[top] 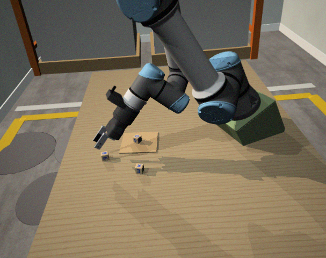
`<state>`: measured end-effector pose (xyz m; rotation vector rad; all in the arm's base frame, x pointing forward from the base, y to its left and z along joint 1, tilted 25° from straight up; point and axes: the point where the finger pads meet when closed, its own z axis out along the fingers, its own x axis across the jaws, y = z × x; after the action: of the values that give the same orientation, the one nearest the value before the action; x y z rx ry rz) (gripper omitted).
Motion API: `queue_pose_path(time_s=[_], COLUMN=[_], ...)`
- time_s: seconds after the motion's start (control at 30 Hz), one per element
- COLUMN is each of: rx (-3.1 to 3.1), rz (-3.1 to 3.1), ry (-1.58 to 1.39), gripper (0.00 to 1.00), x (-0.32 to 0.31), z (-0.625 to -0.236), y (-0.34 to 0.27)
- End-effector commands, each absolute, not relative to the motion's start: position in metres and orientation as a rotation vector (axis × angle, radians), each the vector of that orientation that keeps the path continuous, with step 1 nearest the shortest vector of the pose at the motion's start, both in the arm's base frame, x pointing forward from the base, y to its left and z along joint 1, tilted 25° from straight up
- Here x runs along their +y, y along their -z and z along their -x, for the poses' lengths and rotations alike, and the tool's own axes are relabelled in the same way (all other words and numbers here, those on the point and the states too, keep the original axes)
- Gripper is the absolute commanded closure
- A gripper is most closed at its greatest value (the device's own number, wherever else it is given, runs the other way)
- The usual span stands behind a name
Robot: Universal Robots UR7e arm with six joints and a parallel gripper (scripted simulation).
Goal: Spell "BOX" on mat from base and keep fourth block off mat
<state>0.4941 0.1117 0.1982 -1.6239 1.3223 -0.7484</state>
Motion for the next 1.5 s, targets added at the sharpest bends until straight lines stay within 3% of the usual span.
queue_pose_path(time_s=[0.0,1.47], rx=[1.356,1.673], rz=[1.670,2.121], ry=[0.715,0.318], gripper=[0.21,0.21], x=[0.111,0.109], z=[-0.494,-0.487], y=[-0.200,-0.220])
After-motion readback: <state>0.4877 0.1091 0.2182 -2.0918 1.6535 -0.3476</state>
